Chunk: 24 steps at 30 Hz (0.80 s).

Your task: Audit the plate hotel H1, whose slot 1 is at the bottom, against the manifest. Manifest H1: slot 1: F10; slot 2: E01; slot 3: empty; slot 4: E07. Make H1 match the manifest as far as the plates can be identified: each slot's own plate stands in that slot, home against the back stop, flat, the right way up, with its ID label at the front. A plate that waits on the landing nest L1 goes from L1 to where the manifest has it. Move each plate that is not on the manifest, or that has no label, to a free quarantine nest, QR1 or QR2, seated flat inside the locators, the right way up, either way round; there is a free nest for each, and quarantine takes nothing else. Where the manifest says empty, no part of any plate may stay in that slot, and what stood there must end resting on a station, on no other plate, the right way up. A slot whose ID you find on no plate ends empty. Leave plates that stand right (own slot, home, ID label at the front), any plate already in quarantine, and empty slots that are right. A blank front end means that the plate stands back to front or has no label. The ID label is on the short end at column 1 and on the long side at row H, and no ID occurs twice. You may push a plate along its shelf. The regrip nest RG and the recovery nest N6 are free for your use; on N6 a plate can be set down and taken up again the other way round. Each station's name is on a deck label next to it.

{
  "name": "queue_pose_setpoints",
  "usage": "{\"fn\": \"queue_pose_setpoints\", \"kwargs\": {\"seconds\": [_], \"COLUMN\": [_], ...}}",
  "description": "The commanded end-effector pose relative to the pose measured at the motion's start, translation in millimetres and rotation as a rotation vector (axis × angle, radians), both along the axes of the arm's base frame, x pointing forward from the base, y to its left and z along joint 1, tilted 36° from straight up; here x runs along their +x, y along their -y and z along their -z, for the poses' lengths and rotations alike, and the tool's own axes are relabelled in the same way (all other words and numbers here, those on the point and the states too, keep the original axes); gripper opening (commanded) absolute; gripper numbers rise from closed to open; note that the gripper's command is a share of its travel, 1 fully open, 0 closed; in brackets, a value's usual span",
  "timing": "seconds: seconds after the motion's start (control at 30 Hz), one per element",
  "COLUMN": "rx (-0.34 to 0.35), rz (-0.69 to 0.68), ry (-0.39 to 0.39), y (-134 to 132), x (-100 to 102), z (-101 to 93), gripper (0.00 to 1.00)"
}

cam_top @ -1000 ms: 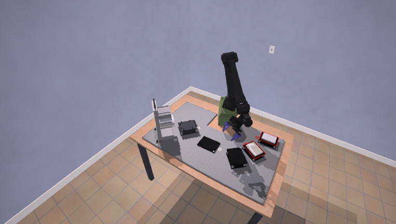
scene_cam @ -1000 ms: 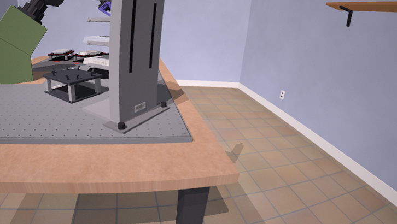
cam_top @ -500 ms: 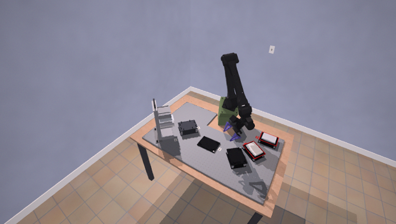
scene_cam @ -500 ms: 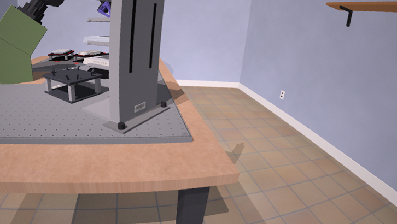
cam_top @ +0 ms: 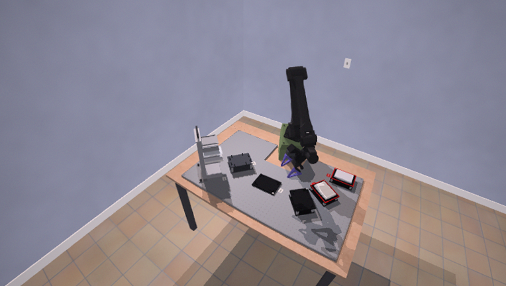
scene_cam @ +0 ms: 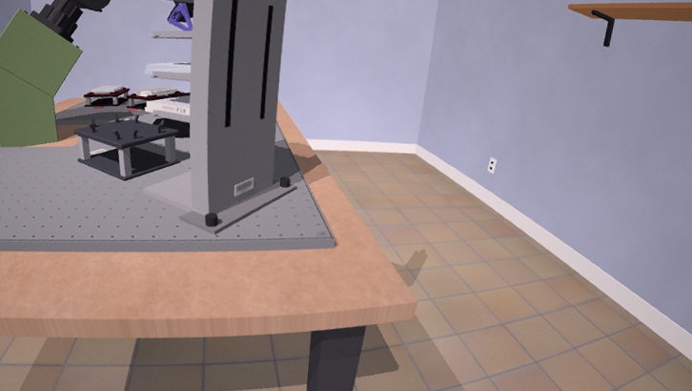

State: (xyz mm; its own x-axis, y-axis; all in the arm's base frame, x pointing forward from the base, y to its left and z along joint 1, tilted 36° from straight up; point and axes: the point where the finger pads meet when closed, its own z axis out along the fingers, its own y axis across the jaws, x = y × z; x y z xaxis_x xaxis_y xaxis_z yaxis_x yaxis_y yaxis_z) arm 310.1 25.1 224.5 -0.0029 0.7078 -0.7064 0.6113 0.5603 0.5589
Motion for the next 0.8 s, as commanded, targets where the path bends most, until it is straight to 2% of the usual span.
{"fn": "queue_pose_setpoints", "kwargs": {"seconds": [0.0,0.77], "rx": [-0.008,-0.020], "rz": [-0.002,-0.002], "ry": [0.027,0.033], "y": [5.7,73.2], "x": [0.7,-3.7], "z": [-11.1,5.7], "gripper": [1.00,1.00]}}
